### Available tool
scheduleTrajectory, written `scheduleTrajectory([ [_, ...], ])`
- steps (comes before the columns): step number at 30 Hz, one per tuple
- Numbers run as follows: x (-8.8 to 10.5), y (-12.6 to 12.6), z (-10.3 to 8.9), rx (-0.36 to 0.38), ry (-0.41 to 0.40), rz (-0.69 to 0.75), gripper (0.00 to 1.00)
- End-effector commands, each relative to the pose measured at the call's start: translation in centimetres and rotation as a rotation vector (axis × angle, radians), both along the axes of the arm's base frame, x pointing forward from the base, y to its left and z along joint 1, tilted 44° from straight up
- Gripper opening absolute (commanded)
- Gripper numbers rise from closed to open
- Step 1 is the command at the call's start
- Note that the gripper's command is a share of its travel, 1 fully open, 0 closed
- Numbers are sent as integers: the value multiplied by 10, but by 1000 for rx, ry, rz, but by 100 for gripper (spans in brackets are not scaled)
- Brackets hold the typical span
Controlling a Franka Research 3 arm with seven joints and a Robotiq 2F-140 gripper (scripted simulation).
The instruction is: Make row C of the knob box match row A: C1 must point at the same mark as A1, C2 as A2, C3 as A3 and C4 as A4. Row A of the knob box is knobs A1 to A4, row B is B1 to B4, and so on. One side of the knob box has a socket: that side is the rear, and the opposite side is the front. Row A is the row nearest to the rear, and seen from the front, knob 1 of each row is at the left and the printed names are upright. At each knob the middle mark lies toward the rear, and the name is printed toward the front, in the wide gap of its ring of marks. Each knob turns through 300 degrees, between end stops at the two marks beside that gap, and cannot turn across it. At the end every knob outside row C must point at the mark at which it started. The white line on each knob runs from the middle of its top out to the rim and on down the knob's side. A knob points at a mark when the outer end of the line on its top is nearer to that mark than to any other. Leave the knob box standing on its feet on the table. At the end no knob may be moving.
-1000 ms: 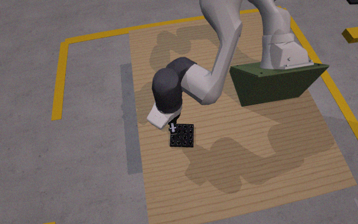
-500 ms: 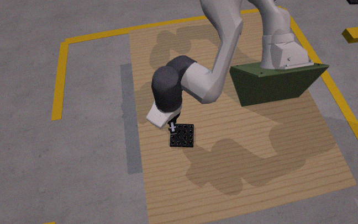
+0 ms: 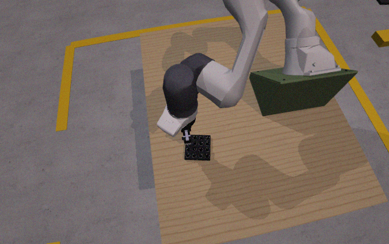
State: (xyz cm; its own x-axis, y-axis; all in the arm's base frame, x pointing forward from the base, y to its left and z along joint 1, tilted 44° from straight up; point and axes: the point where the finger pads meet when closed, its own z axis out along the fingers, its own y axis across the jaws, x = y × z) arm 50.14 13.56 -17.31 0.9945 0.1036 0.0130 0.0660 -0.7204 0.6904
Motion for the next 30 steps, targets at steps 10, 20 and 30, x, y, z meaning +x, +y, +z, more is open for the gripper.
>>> scheduleTrajectory([
  [10,-2,-3,2,-11,7,0,12],
  [20,-3,7,13,-11,7,0,100],
  [30,-6,38,45,-11,7,0,100],
])
